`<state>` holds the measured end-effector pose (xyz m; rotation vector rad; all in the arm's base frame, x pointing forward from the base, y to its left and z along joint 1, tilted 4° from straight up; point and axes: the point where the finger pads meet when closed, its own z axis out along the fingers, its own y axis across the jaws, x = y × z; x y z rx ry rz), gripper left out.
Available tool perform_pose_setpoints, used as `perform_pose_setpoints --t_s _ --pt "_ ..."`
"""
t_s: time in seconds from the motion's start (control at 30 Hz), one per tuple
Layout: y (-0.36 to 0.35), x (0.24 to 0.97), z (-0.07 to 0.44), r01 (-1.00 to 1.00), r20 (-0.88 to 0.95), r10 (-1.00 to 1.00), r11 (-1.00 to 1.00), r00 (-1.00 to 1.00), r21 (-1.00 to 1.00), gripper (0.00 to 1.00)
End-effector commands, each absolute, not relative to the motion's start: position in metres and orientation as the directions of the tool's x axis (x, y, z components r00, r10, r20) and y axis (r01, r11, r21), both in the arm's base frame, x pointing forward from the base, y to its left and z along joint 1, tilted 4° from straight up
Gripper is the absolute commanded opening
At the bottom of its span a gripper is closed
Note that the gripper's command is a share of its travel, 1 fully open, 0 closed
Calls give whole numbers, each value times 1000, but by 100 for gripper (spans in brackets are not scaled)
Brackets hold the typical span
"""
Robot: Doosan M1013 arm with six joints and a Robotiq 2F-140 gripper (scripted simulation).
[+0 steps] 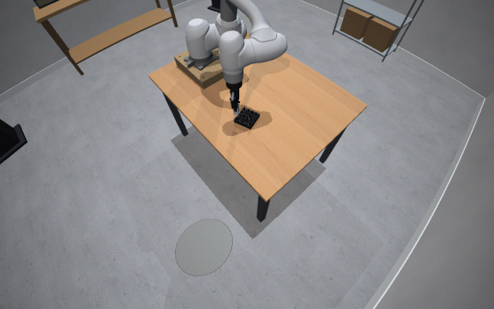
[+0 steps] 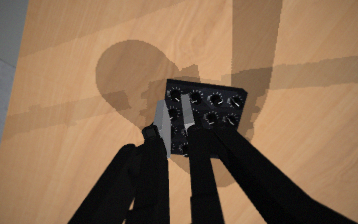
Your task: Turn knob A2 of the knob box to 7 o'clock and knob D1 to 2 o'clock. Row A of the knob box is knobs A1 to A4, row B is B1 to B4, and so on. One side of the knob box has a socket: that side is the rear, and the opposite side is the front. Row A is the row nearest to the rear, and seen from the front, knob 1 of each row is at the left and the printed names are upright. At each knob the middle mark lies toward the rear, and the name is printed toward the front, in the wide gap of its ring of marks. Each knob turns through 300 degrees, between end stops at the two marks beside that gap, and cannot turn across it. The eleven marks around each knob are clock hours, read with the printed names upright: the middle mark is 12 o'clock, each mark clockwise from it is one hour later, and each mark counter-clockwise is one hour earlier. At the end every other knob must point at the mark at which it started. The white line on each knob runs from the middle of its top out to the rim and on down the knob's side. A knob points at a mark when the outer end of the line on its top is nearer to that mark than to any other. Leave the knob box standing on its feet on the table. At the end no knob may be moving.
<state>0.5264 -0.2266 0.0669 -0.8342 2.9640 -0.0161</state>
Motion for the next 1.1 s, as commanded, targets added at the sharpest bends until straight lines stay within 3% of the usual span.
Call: perform_pose_setpoints --t_s 0.0,0.27,0.57,1.07 --pt "-227 526 69 -647 -64 -647 762 -760 -30 12" --pt "-227 526 71 -785 -57 -786 618 -615 -43 12" --pt "-226 526 75 -948 -38 -950 312 -310 -59 12" --pt "-226 526 80 -984 -6 -986 -164 165 -70 12"
